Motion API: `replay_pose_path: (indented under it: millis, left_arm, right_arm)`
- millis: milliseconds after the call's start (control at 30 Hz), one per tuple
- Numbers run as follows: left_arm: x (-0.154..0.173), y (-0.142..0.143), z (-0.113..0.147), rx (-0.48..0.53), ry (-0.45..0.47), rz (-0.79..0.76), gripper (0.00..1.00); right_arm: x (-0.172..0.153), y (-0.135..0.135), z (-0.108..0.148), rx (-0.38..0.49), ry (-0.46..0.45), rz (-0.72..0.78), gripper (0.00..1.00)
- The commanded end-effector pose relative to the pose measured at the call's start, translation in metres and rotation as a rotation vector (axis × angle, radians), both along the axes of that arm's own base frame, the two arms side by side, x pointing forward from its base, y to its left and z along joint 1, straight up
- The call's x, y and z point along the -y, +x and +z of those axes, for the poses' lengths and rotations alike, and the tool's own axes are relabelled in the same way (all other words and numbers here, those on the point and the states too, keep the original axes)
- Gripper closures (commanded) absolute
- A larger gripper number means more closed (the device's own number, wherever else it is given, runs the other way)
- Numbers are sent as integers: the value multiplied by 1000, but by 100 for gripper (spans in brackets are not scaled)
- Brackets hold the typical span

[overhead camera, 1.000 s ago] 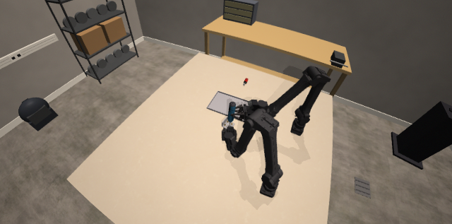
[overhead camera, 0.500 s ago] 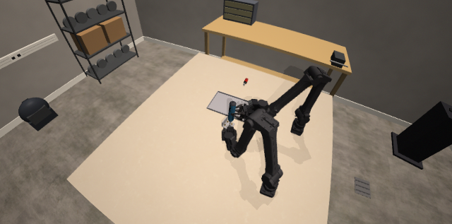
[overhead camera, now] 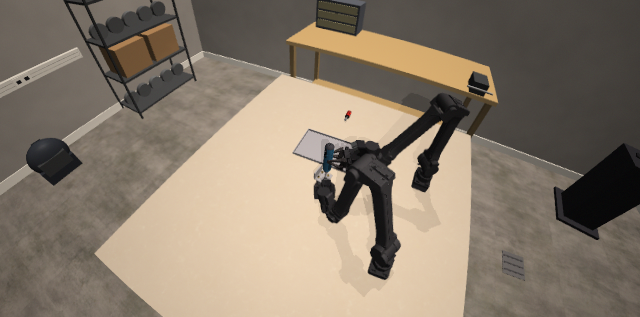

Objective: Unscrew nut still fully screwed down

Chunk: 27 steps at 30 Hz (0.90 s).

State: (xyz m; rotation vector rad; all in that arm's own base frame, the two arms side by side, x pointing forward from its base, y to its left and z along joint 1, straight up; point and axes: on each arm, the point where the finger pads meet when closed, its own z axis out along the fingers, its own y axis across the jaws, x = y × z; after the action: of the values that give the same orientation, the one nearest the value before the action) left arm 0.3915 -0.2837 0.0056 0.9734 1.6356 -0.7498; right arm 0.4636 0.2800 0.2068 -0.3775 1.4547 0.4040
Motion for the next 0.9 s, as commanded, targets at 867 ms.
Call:
replay_pose_path:
  millis: [867]
  left_arm:
    - [7, 0, 14, 39, -21, -12, 41]
  right_arm:
    - [-2, 28, 72, 49, 42, -6, 58]
